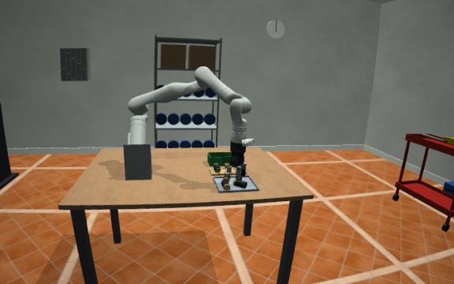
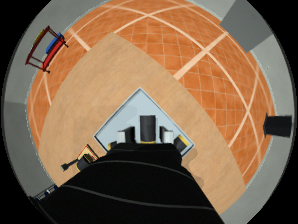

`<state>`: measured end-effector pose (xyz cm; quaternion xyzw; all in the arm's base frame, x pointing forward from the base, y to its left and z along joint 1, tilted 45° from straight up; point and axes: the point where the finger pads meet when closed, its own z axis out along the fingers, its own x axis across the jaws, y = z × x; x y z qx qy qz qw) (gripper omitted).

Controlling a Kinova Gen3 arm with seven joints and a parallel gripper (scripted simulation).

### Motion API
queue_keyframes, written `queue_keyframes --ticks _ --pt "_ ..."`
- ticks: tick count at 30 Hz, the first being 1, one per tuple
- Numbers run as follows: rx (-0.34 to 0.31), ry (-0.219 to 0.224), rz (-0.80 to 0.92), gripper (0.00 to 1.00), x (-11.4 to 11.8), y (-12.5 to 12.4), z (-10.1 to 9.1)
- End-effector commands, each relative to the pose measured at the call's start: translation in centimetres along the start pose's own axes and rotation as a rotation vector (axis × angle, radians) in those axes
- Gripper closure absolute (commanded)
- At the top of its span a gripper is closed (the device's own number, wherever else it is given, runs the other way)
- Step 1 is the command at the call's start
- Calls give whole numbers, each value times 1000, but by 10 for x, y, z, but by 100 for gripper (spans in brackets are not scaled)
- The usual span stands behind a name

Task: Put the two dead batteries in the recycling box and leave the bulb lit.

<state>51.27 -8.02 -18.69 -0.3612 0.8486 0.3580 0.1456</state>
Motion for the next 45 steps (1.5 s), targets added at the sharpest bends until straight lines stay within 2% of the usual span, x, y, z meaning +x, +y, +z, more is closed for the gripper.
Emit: queue_keyframes --ticks 1,13,23,45 --pt "3 0 0 10 0 -1 -2" --pt "3 0 0 10 0 -1 -1" --pt "3 0 0 10 0 -1 33" --pt "3 0 0 10 0 -1 43"
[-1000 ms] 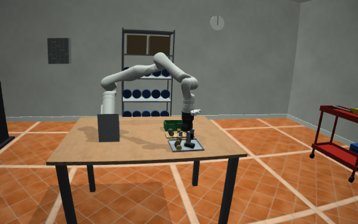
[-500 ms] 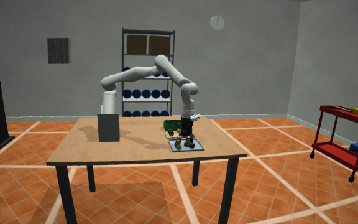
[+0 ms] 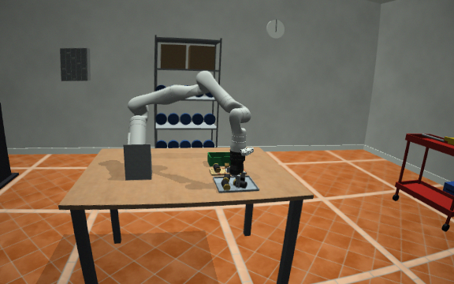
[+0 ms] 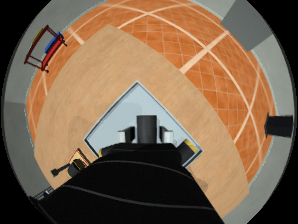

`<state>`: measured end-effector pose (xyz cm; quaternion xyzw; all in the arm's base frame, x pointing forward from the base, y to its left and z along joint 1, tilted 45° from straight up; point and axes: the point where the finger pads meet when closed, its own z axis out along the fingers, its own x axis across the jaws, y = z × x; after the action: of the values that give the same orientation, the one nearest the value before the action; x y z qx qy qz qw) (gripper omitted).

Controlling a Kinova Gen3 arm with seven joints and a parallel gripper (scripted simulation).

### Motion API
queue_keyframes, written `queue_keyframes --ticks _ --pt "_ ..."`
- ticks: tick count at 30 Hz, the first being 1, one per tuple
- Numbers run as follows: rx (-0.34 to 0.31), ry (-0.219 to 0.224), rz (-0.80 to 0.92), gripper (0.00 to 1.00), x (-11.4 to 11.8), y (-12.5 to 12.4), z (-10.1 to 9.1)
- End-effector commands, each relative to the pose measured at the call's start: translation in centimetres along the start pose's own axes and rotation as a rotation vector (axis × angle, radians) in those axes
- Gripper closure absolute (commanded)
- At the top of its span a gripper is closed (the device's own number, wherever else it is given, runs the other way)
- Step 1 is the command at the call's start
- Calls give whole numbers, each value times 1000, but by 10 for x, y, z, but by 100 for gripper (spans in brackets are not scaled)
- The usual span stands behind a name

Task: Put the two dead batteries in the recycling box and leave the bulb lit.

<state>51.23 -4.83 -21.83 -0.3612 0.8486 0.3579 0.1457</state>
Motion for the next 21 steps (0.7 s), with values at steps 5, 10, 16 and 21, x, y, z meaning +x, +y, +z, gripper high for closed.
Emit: queue_keyframes --ticks 5,10,16,21 --pt "2 0 0 43 0 -1 -1" --pt "2 0 0 43 0 -1 -1" --pt "2 0 0 43 0 -1 -1" --pt "2 0 0 43 0 -1 -1"
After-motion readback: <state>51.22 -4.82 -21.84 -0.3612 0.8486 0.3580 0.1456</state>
